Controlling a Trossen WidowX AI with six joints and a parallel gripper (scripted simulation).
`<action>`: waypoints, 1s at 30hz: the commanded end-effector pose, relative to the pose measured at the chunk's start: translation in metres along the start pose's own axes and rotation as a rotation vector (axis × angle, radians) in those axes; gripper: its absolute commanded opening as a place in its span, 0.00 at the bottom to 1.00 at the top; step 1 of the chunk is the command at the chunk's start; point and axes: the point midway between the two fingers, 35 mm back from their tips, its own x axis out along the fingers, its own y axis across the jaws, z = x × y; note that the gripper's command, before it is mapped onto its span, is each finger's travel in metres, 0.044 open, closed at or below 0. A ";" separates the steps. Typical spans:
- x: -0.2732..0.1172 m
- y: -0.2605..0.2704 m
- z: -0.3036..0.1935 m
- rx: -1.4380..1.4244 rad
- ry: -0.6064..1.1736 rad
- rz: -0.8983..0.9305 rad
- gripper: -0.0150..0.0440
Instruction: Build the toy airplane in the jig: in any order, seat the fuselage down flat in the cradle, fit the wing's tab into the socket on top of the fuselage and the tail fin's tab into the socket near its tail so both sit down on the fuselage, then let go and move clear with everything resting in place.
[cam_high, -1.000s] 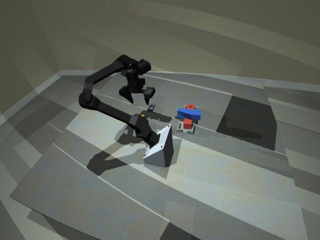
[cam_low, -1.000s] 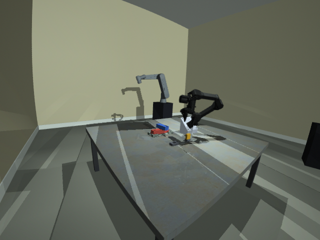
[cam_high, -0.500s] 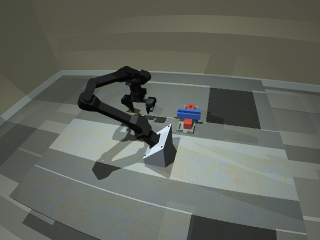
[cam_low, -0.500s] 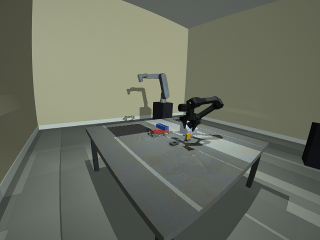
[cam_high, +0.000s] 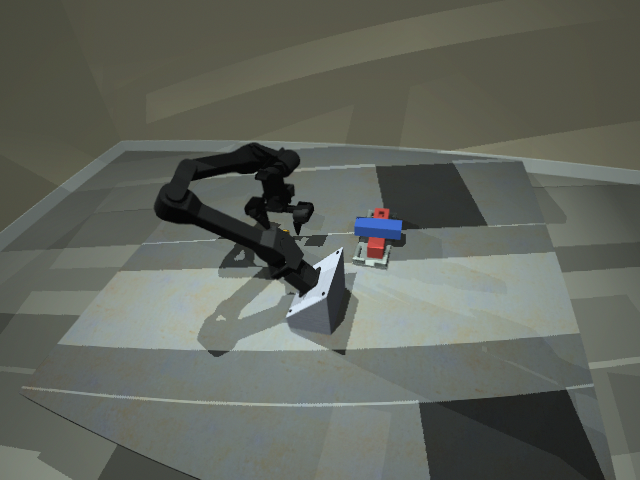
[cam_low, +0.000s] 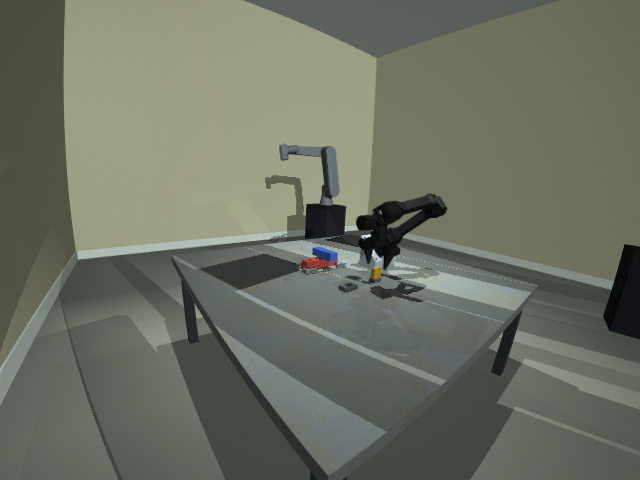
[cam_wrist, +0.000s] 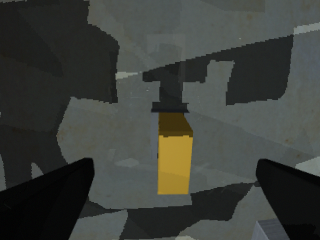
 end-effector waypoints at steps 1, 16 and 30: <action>0.007 0.000 0.000 0.005 0.000 0.003 1.00; 0.031 0.000 -0.001 0.005 0.000 0.004 1.00; 0.044 0.001 -0.002 0.005 0.000 0.009 0.82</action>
